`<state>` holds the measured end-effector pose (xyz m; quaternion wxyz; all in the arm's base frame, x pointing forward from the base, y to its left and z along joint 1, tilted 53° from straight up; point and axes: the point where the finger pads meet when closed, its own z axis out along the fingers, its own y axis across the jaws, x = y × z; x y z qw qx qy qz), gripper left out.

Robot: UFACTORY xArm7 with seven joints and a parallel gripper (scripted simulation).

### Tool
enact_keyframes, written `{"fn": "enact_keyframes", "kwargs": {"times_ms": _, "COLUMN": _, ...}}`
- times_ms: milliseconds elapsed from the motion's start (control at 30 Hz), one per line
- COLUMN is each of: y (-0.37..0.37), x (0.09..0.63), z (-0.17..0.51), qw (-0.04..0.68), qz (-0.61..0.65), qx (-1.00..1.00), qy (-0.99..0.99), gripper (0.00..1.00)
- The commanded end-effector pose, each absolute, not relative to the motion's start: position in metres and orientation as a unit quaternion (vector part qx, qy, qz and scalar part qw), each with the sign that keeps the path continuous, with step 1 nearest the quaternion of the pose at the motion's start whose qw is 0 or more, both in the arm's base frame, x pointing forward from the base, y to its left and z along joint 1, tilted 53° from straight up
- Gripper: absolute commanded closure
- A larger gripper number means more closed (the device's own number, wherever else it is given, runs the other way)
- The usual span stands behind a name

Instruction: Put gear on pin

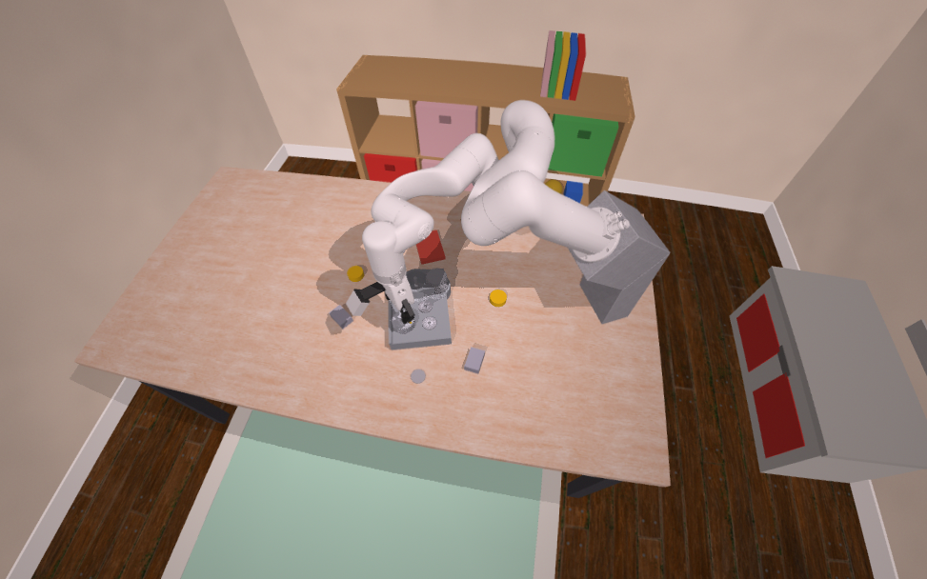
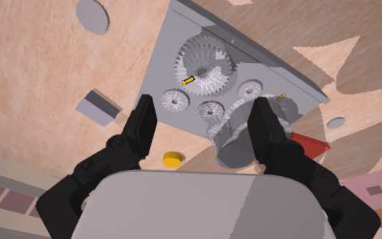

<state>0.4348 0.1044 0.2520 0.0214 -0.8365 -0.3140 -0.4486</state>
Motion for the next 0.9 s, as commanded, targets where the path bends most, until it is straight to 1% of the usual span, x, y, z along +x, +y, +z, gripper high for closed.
{"fn": "enact_keyframes", "kwargs": {"times_ms": 0, "y": 0.1041, "x": 0.4346, "z": 0.2530, "qw": 0.021, "qz": -0.450, "qx": -0.836, "qy": -0.314, "gripper": 0.07}}
{"fn": "enact_keyframes", "kwargs": {"times_ms": 867, "y": 0.1078, "x": 0.4430, "z": 0.2463, "qw": 0.021, "qz": -0.449, "qx": -0.836, "qy": -0.314, "gripper": 0.07}}
